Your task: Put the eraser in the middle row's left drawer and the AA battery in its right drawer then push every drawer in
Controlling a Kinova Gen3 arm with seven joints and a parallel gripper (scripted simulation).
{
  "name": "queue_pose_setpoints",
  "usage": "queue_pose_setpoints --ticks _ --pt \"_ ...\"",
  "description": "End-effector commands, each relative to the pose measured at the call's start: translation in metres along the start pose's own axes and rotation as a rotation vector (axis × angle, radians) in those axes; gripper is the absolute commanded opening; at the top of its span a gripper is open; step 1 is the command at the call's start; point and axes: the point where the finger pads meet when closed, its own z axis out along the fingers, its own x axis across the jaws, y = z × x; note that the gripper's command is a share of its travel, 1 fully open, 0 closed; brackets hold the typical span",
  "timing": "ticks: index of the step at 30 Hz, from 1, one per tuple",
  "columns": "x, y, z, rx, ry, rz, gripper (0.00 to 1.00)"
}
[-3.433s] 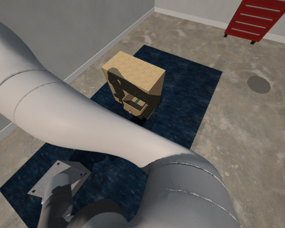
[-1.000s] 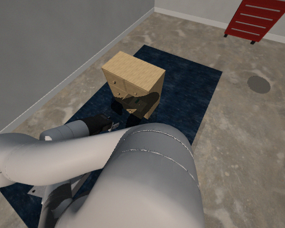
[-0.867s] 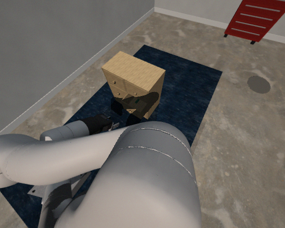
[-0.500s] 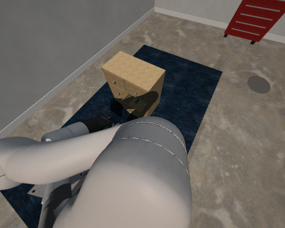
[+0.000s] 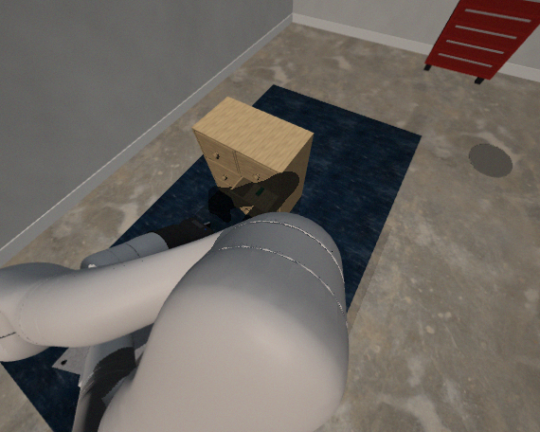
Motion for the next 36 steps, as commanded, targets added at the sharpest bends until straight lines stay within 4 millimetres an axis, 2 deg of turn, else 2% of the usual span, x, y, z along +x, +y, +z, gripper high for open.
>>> queue_pose_setpoints --ticks 1,36 --pt "0.0009 0.0 -0.0001 -0.005 0.002 -0.004 1.0" --pt "0.0017 0.002 0.001 -0.027 0.005 -0.004 1.0"
